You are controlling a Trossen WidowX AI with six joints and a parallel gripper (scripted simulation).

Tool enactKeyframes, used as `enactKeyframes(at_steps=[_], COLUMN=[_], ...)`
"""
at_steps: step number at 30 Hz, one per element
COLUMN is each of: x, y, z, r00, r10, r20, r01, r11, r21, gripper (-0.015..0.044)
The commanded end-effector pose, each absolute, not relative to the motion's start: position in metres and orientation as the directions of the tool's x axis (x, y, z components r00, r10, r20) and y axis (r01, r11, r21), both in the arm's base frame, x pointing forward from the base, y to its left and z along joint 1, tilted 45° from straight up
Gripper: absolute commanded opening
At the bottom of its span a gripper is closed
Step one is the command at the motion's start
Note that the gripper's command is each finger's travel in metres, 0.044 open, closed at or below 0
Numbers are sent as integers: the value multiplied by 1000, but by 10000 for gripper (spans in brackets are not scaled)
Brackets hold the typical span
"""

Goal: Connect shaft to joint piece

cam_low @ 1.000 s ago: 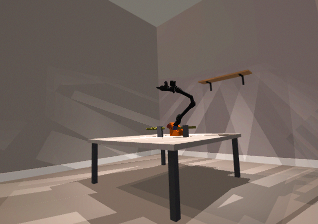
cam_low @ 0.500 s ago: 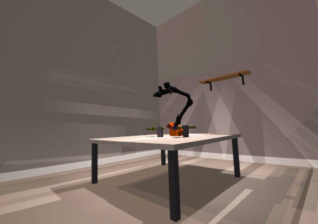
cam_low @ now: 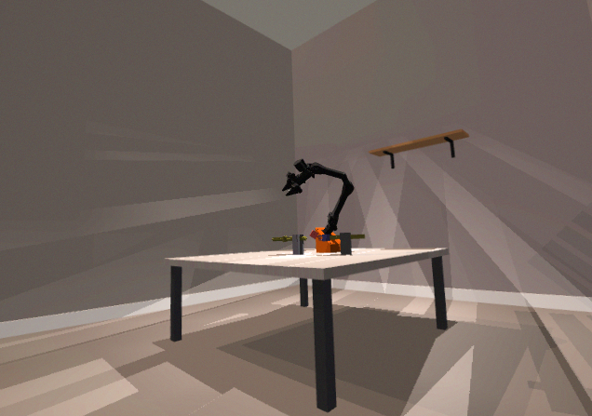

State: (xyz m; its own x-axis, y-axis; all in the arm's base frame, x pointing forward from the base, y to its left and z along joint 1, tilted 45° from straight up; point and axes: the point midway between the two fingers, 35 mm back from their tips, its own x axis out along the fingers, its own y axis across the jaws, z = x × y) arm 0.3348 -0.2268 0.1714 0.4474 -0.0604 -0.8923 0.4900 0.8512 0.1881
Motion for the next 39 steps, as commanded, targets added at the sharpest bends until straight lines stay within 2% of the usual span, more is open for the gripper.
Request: enactKeyframes(at_steps=[1,13,25,33,39], x=[344,353,354,354,354], y=[-199,-125,-53,-45,-44], z=[159,137,131,131,130], r00=[407,242,40,18,26], r10=[71,401,670,695,684], r20=[-911,-883,-741,-719,-729], r01=[396,186,63,52,-126], r11=[885,874,738,717,725], r21=[246,448,671,695,677], gripper=[440,440,440,440,440])
